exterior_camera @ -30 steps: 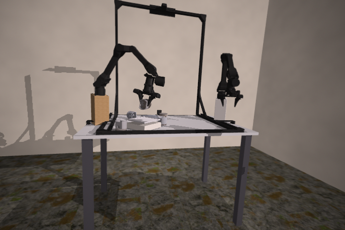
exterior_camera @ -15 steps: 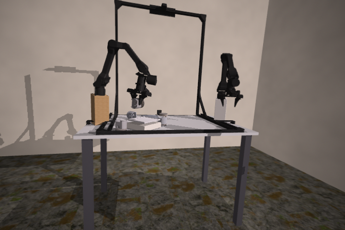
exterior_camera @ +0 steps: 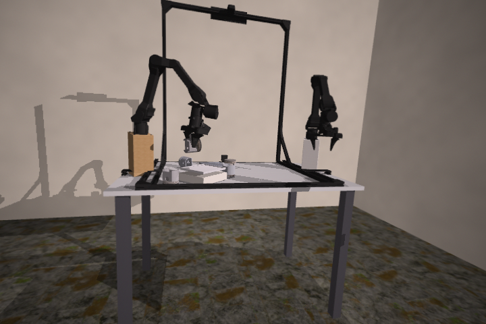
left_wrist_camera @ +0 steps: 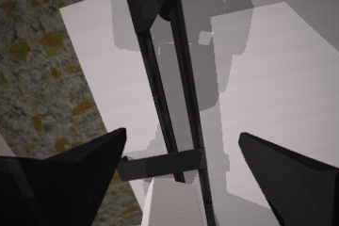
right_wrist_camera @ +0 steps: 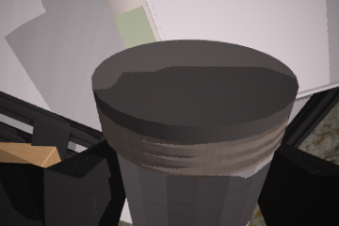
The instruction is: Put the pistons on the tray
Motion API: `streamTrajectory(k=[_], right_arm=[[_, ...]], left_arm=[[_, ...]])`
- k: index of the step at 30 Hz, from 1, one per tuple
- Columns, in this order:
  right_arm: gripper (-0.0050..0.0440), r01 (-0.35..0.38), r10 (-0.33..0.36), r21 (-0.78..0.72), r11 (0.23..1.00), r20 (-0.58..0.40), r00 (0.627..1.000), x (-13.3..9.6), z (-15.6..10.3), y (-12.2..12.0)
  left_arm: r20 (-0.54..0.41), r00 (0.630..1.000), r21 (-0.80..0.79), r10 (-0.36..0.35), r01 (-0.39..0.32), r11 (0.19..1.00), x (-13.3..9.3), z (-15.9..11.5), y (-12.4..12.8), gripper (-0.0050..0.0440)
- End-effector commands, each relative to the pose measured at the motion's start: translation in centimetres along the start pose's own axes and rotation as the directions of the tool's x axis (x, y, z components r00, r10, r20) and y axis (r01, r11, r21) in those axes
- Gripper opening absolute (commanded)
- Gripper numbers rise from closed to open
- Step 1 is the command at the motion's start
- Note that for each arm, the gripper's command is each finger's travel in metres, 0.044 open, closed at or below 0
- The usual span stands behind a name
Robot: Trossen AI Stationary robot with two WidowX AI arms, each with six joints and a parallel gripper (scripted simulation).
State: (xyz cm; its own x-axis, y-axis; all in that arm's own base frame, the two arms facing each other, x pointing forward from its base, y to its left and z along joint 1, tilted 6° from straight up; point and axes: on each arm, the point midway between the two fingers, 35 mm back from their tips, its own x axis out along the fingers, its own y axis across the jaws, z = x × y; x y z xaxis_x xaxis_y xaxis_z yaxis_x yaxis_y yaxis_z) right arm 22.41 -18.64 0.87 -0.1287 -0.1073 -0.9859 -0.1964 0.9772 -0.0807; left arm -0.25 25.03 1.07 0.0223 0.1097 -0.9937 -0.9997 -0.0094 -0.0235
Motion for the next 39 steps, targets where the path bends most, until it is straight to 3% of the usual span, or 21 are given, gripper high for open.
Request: streamTrajectory(k=[1,14,32,39], right_arm=[[0.0158,-0.002,0.0,0.094,0.996,0.022,1.0,-0.2,0.0,0.0],[0.0158,-0.027,0.0,0.373,0.927,0.072,0.997,-0.2,0.0,0.0],[0.0158,-0.082,-0.026,0.715,0.694,0.14,0.99,-0.2,0.0,0.0],[0.0158,-0.059,-0.03,0.576,0.815,0.142,0.989,-0.4,1.8,3.0]], left_arm=[[0.0,1.0,0.001,-0.002,0.002,1.0,0.0,0.0,0.0,0.044],[0.0,1.0,0.001,-0.002,0.002,1.0,0.0,0.0,0.0,0.044],[0.0,1.0,0.001,-0.002,0.002,1.0,0.0,0.0,0.0,0.044],[0.0,1.0,0.001,-0.002,0.002,1.0,0.0,0.0,0.0,0.044]])
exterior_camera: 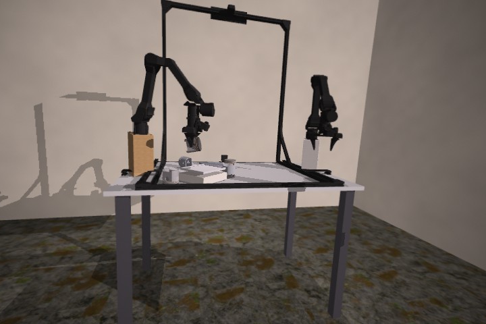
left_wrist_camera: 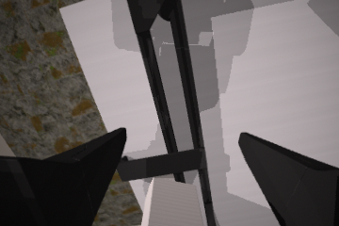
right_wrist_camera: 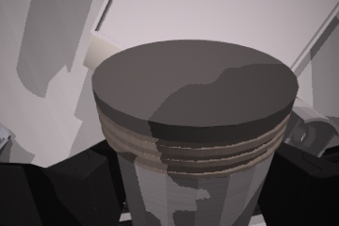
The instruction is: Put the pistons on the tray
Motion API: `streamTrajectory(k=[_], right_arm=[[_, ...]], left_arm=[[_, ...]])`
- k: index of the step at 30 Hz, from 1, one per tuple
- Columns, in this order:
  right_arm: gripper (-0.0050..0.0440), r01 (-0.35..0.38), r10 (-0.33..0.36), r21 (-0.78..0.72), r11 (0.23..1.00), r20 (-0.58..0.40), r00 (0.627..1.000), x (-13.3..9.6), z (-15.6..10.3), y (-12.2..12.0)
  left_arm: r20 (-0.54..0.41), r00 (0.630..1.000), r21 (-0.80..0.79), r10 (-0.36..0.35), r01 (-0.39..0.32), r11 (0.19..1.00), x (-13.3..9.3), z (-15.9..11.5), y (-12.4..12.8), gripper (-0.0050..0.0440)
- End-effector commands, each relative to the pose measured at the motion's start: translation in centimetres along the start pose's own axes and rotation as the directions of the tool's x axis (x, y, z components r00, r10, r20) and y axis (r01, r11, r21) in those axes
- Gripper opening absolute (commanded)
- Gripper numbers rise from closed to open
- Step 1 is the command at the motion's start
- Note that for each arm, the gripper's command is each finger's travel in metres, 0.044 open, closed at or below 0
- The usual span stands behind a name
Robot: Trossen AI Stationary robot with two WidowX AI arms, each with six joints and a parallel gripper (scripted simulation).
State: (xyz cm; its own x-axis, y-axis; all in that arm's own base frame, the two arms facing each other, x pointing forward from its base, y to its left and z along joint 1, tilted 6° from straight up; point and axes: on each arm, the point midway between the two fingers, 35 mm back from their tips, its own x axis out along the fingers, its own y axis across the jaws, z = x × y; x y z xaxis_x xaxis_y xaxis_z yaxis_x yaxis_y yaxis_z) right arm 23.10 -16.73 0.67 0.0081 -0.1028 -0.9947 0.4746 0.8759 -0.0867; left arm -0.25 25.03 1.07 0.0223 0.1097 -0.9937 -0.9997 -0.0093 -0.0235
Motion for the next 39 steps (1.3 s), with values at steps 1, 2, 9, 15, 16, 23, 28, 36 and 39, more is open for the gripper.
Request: streamTrajectory(k=[1,2,9,15,16,23,28,36,39], right_arm=[[0.0158,0.002,-0.001,-0.102,0.995,0.011,1.0,-0.2,-0.3,2.0],[0.0158,0.003,-0.001,-0.128,0.992,0.012,1.0,-0.2,-0.3,2.5],[0.0158,0.005,-0.001,-0.259,0.966,0.015,1.0,-0.2,-0.6,4.9],[0.0158,0.008,0.0,-0.409,0.912,0.019,1.0,-0.2,-1.0,7.9],[0.0158,0.009,0.0,-0.433,0.901,0.02,1.0,-0.2,-1.1,8.4],[0.0158,0.011,0.001,-0.518,0.855,0.022,1.0,-0.2,-1.6,11.9],[0.0158,0.011,0.001,-0.518,0.855,0.022,1.0,-0.2,-1.8,13.4],[0.0158,0.011,0.001,-0.518,0.855,0.022,1.0,-0.2,-2.3,17.3],[0.0158,0.011,0.001,-0.518,0.855,0.022,1.0,-0.2,-2.5,18.8]], left_arm=[[0.0,1.0,0.001,-0.002,0.002,1.0,0.0,0.0,0.0,0.044],[0.0,1.0,0.001,-0.002,0.002,1.0,0.0,0.0,0.0,0.044],[0.0,1.0,0.001,-0.002,0.002,1.0,0.0,0.0,0.0,0.044],[0.0,1.0,0.001,-0.002,0.002,1.0,0.0,0.0,0.0,0.044],[0.0,1.0,0.001,-0.002,0.002,1.0,0.0,0.0,0.0,0.044],[0.0,1.0,0.001,-0.002,0.002,1.0,0.0,0.0,0.0,0.044],[0.0,1.0,0.001,-0.002,0.002,1.0,0.0,0.0,0.0,0.044],[0.0,1.0,0.001,-0.002,0.002,1.0,0.0,0.0,0.0,0.044],[0.0,1.0,0.001,-0.002,0.002,1.0,0.0,0.0,0.0,0.044]])
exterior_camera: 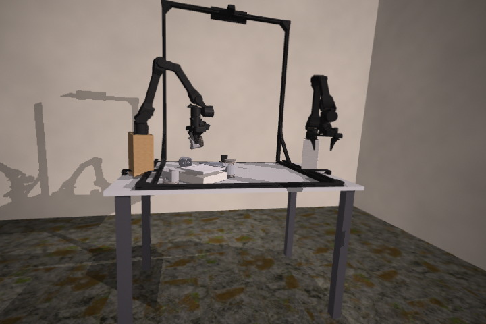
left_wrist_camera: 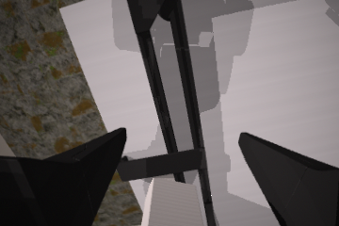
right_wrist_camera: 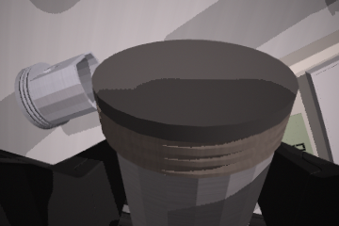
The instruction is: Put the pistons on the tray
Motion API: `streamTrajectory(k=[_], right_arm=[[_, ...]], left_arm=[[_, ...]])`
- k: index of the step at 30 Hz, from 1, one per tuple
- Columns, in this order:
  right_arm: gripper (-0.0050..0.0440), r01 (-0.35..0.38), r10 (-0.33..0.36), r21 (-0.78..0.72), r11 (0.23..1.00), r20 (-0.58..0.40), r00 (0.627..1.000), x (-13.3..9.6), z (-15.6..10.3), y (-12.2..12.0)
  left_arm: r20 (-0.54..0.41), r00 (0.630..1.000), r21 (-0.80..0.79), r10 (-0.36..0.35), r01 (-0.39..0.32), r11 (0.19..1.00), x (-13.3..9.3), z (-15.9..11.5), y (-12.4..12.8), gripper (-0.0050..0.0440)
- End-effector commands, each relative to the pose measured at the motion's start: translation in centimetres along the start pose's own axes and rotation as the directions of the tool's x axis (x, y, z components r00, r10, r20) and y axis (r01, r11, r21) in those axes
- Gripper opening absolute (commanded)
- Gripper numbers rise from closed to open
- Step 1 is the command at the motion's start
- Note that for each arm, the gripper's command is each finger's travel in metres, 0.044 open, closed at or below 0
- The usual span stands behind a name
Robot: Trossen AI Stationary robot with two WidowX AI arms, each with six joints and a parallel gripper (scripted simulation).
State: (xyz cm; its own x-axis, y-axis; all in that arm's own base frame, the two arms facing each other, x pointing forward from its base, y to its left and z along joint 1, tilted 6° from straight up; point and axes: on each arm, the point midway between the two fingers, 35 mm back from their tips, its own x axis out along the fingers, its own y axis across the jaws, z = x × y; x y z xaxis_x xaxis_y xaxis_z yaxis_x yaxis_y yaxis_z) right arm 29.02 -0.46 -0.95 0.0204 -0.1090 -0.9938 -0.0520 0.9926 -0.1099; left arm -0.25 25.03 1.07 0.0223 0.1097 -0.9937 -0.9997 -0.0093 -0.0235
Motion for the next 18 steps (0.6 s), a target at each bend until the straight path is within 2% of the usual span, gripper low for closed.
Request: streamTrajectory(k=[1,4,10,15,18], right_arm=[[0.0158,0.004,-0.004,0.002,1.0,0.007,1.0,-0.14,1.08,1.77],[0.0158,0.003,-0.003,0.002,1.0,0.006,1.0,-0.13,1.07,1.78],[0.0158,0.071,-0.061,0.085,0.994,-0.115,0.992,-0.13,1.07,1.78],[0.0158,0.135,-0.101,0.147,0.98,-0.219,0.971,-0.13,1.1,1.79],[0.0158,0.135,-0.101,0.147,0.98,-0.219,0.971,0.37,1.05,1.77]], left_arm=[[0.0,1.0,0.001,-0.002,0.002,1.0,-0.01,0.0,-0.02,0.044],[0.0,1.0,0.001,-0.002,0.002,1.0,-0.01,0.0,-0.02,0.044],[0.0,1.0,0.001,-0.002,0.002,1.0,-0.01,0.0,-0.02,0.044],[0.0,1.0,0.001,-0.002,0.002,1.0,-0.01,0.0,-0.02,0.044],[0.0,1.0,0.001,-0.002,0.002,1.0,-0.01,0.0,-0.02,0.044]])
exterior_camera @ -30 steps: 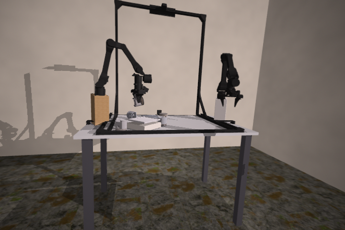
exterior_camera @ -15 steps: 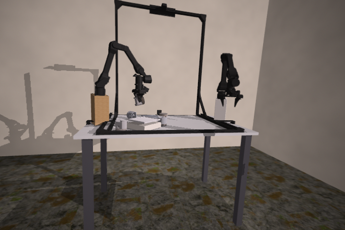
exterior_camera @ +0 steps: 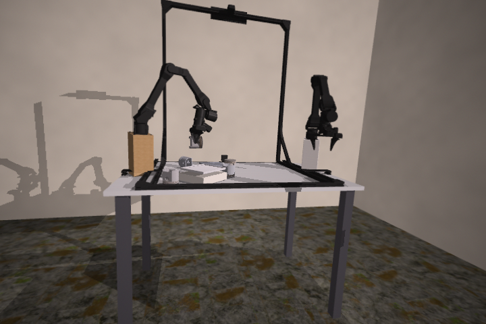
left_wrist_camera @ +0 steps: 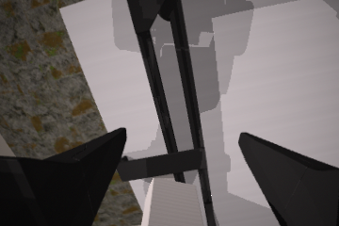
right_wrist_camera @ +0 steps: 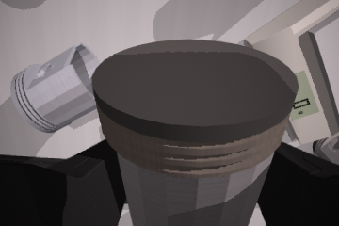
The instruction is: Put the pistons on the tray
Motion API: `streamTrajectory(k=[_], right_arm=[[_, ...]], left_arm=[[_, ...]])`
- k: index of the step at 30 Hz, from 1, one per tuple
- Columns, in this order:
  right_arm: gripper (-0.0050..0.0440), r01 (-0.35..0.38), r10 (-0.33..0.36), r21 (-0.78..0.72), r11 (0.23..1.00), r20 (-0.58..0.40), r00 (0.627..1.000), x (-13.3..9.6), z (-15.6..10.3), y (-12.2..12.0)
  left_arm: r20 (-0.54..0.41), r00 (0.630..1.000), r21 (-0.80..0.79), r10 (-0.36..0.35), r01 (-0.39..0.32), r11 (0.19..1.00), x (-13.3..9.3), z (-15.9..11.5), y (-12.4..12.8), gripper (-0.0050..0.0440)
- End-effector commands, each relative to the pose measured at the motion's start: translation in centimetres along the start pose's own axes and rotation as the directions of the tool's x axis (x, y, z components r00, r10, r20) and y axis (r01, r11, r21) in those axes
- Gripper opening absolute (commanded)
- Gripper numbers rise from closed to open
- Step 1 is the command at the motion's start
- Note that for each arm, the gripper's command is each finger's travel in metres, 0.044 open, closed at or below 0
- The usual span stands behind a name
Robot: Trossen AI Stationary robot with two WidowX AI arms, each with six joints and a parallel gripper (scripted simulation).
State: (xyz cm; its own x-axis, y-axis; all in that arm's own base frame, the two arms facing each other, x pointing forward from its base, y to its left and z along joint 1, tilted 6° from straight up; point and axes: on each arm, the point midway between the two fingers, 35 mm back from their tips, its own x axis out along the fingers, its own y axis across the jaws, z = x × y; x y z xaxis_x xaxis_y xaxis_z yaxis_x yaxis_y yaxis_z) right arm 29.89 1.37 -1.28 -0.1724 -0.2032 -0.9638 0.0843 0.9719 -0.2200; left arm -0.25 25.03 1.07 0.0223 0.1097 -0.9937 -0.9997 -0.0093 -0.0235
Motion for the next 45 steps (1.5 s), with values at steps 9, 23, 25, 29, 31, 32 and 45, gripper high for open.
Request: streamTrajectory(k=[9,23,25,29,31,32,45], right_arm=[[0.0158,0.018,-0.017,0.018,1.0,-0.02,1.0,1.4,0.2,0.1],[0.0158,0.018,-0.017,0.018,1.0,-0.02,1.0,3.4,0.4,0.2],[0.0158,0.018,-0.017,0.018,1.0,-0.02,1.0,3.7,0.4,0.2],[0.0158,0.018,-0.017,0.018,1.0,-0.02,1.0,4.3,0.5,0.2],[0.0158,0.018,-0.017,0.018,1.0,-0.02,1.0,4.7,0.5,0.2],[0.0158,0.018,-0.017,0.018,1.0,-0.02,1.0,4.8,0.6,0.3],[0.0158,0.018,-0.017,0.018,1.0,-0.02,1.0,6.7,0.7,0.4]], left_arm=[[0.0,1.0,0.001,-0.002,0.002,1.0,0.0,0.0,0.0,0.044],[0.0,1.0,0.001,-0.002,0.002,1.0,0.0,0.0,0.0,0.044],[0.0,1.0,0.001,-0.002,0.002,1.0,0.0,0.0,0.0,0.044],[0.0,1.0,0.001,-0.002,0.002,1.0,0.0,0.0,0.0,0.044],[0.0,1.0,0.001,-0.002,0.002,1.0,0.0,0.0,0.0,0.044],[0.0,1.0,0.001,-0.002,0.002,1.0,0.0,0.0,0.0,0.044],[0.0,1.0,0.001,-0.002,0.002,1.0,0.0,0.0,0.0,0.044]])
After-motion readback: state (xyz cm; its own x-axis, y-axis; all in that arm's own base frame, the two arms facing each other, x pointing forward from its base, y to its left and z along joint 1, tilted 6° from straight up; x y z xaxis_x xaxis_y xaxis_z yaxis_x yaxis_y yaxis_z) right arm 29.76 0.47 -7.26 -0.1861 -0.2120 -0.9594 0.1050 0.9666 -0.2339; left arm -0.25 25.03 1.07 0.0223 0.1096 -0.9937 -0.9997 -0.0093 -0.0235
